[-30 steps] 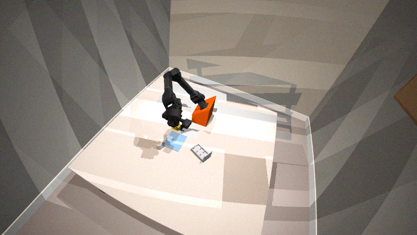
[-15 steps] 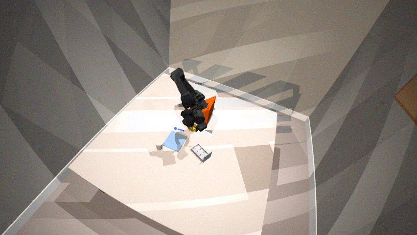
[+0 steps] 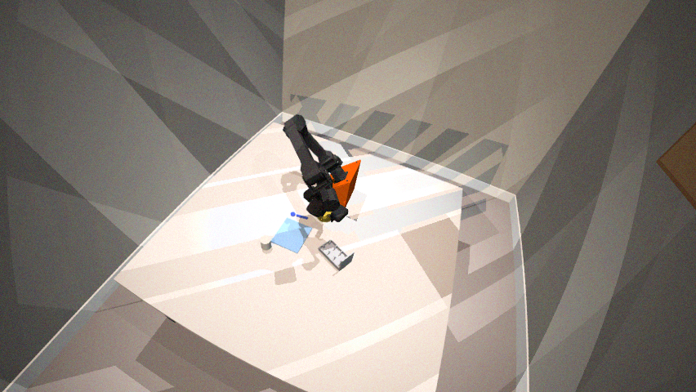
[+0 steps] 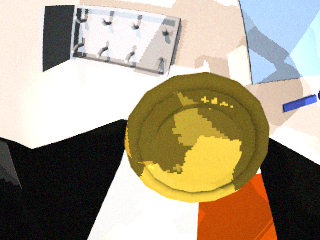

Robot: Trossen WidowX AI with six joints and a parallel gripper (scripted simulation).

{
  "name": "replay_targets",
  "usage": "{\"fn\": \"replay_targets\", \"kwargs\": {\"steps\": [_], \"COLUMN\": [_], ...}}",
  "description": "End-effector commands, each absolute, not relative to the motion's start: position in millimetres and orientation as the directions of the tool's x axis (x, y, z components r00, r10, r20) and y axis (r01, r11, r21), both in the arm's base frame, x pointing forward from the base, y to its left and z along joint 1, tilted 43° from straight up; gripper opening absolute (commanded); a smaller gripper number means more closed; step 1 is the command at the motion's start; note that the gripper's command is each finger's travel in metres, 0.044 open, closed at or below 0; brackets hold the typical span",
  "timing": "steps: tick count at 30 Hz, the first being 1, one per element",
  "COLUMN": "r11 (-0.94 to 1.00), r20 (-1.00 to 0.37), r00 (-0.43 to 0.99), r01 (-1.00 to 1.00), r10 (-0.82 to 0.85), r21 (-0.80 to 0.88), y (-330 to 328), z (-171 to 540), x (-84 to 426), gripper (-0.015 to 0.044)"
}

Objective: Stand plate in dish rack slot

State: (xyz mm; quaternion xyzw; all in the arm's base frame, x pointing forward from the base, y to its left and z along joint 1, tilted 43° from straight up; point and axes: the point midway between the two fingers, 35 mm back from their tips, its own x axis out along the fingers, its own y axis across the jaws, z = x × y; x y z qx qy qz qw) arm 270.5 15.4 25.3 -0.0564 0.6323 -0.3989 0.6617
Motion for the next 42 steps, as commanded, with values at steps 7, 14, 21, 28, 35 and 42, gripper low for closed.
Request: {"fn": "replay_targets", "kwargs": {"steps": [7, 14, 21, 28, 35, 42], "r11": [0.816, 0.9, 0.962, 0.994, 0.995, 0.966], "r20": [-0.87, -0.915, -0.949, -0.974, -0.986, -0.988], "r00": [-0.194, -0.218, -0.22, -0.202, -0.164, -0.109], "r01": [0.303, 0.206, 0.109, 0.008, -0.102, -0.222], "r10": [-0.453, -0.34, -0.224, -0.108, 0.004, 0.109], "r21": [-0.492, -0.384, -0.252, -0.112, 0.021, 0.131], "y": [3.5, -2.8, -8.3, -13.4, -18.5, -23.8], "z": [-2.7, -18.7, -32.9, -45.0, -55.2, -63.2], "x": [264.3, 262.0, 260.8, 260.5, 261.2, 262.6], "gripper": [0.0, 0.0, 0.0, 0.0, 0.0, 0.0]}}
